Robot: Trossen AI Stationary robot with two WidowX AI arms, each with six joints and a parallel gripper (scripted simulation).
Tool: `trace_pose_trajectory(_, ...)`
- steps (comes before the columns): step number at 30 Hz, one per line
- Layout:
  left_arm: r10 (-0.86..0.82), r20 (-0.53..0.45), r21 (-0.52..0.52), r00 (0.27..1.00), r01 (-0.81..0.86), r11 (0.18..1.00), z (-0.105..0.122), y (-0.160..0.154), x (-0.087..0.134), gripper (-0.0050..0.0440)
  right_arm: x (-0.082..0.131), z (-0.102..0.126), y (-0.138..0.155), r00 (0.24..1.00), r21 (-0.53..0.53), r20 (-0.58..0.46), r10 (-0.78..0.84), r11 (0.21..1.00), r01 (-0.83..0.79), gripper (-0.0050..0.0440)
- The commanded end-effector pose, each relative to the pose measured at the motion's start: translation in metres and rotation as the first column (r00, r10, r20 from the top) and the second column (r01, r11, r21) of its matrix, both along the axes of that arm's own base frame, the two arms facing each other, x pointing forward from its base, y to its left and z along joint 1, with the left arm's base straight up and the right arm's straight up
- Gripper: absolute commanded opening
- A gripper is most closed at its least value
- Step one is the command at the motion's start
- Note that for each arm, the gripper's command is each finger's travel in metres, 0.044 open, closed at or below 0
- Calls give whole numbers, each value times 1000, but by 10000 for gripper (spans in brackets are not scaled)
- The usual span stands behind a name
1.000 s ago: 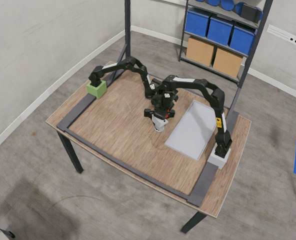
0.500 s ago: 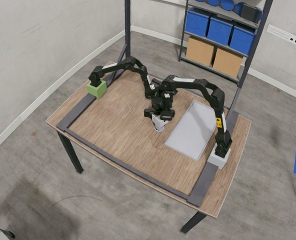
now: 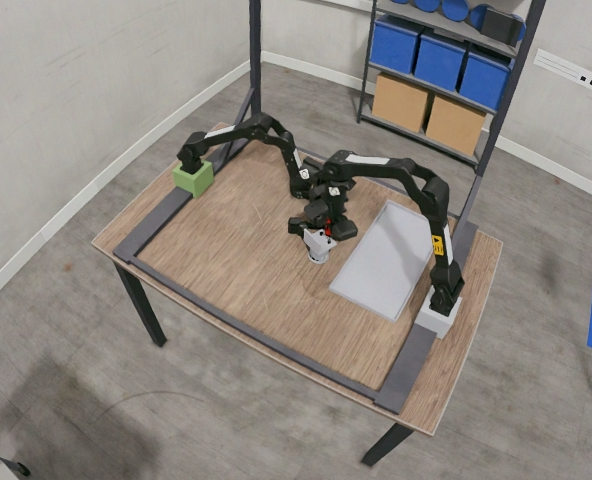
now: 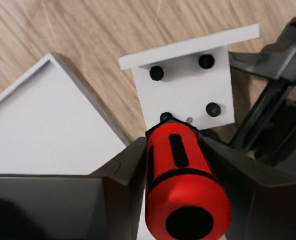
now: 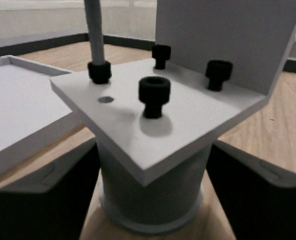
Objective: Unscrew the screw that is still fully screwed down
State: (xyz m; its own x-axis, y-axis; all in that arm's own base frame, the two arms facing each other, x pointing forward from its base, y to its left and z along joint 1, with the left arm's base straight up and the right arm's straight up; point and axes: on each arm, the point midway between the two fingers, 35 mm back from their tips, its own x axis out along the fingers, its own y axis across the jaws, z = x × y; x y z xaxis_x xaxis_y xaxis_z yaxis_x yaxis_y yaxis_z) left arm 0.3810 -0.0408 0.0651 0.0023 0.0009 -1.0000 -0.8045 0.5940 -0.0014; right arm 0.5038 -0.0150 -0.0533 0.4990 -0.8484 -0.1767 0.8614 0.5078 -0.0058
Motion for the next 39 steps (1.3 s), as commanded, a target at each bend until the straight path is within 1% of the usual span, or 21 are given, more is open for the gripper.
trace_pose_trajectory(1,51,13,-6,999,-51,999,5,-2,3,130,7,14,-1,999,7,35,-6,1000,6,245)
trace_pose_trajectory(2,51,13,-6,999,-51,999,5,-2,3,130,7,14,-1,999,7,35,-6,1000,6,245)
trace_pose_trajectory(7,255,12,-10,967,-255,967,6,-2,3,130,7,14,-1,999,7,35,-6,1000,6,245)
trace_pose_trajectory(10,373,11,-12,928,-372,928,6,-2,3,130,7,14,-1,999,7,35,-6,1000,6,245)
trace_pose_trajectory(14,520,9,-15,854,-520,854,6,-2,2,130,7,14,-1,999,7,35,-6,1000,6,245)
trace_pose_trajectory(19,520,9,-15,854,-520,854,6,-2,2,130,7,14,-1,999,7,35,-6,1000,6,245)
trace_pose_trajectory(25,714,6,-20,700,-714,700,6,-2,2,130,7,14,-1,999,7,35,-6,1000,6,245)
trace_pose_trajectory(31,864,2,-22,503,-864,503,6,-2,2,130,7,14,-1,999,7,35,-6,1000,6,245)
trace_pose_trajectory(36,864,3,-22,503,-864,503,6,-2,2,130,7,14,-1,999,7,35,-6,1000,6,245)
trace_pose_trajectory(39,874,2,-23,487,-873,487,6,-2,2,130,7,14,-1,999,7,35,-6,1000,6,245)
